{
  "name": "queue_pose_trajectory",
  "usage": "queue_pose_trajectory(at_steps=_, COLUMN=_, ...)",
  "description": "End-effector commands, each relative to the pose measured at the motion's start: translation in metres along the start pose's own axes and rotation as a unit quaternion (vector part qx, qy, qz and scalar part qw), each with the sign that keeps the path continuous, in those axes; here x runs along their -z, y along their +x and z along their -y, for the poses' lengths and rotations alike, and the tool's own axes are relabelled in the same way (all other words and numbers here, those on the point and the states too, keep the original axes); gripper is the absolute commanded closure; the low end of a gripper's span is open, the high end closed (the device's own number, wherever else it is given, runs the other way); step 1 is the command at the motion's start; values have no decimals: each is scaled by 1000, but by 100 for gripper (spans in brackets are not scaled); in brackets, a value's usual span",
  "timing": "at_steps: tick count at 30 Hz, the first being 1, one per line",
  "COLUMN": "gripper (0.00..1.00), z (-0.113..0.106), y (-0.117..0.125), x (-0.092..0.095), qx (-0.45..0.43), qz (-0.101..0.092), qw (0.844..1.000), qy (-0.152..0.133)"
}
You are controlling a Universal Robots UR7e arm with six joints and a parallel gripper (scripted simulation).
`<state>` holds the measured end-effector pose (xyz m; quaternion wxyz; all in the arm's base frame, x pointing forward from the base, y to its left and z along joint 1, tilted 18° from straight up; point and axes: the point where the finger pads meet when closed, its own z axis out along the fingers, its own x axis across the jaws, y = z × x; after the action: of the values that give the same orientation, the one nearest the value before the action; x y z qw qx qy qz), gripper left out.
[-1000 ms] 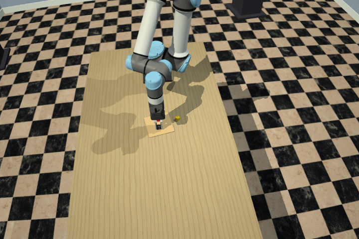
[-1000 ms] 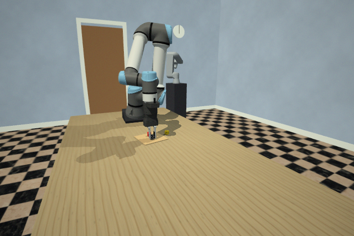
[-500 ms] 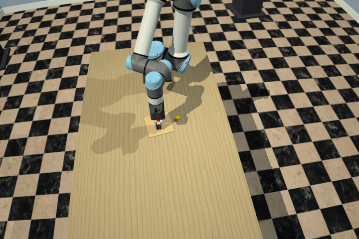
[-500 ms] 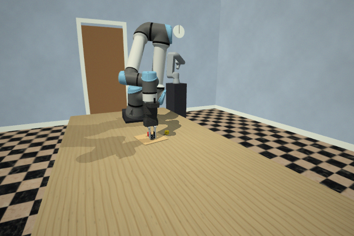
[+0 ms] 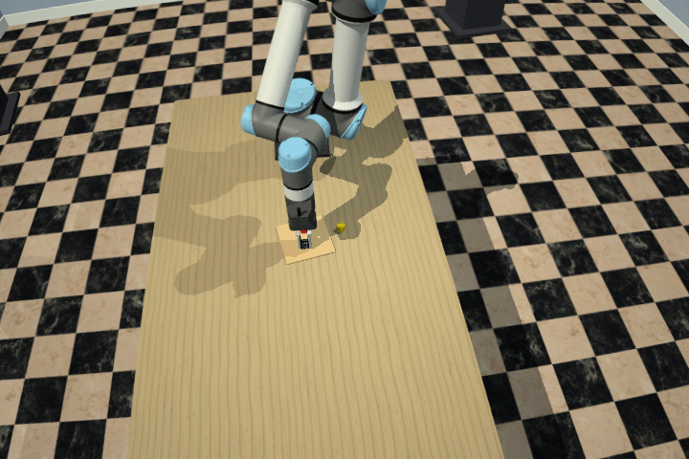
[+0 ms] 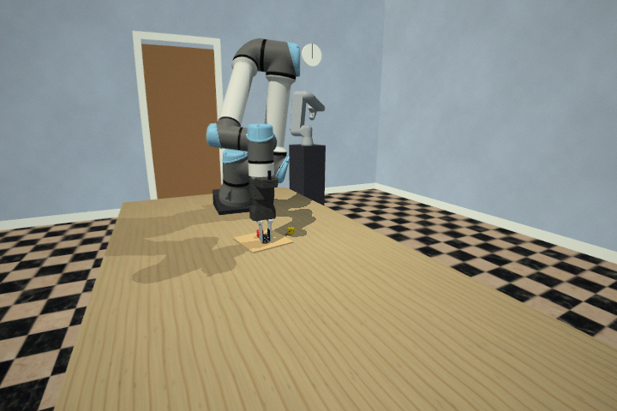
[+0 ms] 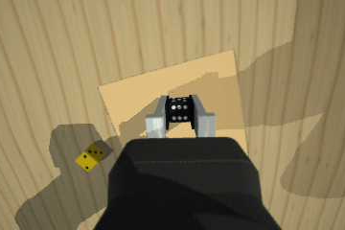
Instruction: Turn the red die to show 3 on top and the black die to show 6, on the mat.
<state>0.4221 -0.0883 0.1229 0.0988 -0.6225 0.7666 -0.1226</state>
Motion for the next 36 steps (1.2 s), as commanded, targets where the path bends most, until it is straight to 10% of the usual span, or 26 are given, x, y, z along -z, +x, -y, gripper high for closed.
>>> queue_pose_trajectory(at_steps=1, gripper=60, z=-3, y=-1, x=-2, qx=0, qz=1, qw=1000, qy=-3)
queue_pose_trajectory(at_steps=36, gripper=60, z=-3, y=-1, x=-6, qx=0, qz=1, qw=1000, qy=-3)
